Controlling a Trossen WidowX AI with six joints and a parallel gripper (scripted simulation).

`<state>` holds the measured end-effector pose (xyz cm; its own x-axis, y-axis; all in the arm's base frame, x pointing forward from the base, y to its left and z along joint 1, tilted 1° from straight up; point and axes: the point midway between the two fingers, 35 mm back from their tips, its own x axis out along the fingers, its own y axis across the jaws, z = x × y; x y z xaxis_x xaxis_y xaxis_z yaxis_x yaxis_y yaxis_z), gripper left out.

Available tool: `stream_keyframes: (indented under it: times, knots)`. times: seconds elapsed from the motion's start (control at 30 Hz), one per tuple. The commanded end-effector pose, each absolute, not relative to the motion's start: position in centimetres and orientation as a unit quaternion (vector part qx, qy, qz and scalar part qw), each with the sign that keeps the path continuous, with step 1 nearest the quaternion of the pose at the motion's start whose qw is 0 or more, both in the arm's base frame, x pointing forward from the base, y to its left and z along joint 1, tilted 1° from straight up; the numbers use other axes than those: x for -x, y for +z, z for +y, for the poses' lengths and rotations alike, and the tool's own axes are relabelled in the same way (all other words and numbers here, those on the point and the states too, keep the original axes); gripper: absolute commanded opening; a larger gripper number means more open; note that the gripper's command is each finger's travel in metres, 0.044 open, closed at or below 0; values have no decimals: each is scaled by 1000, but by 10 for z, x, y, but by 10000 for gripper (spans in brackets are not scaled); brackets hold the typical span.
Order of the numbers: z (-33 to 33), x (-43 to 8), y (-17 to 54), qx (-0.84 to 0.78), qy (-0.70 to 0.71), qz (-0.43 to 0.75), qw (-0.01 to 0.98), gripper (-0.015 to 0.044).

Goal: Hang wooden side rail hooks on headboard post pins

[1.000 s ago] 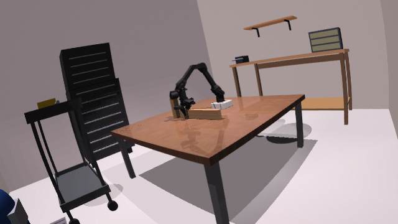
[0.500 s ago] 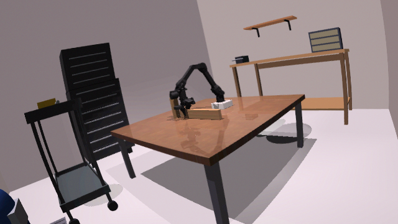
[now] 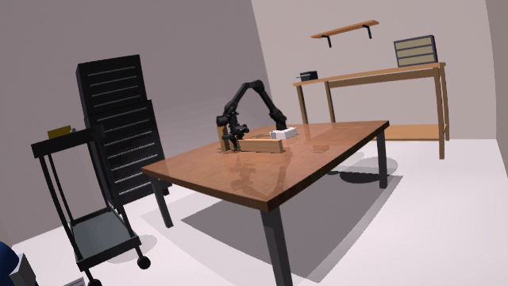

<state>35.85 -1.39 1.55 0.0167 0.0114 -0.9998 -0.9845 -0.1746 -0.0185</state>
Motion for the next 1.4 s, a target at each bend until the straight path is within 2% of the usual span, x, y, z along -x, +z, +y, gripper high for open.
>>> stream_keyframes:
  times: [0.0,1.37]
  knots:
    - [-14,-360,20,548,540,442,461,0]
    - [-14,-359,27,548,540,442,461,0]
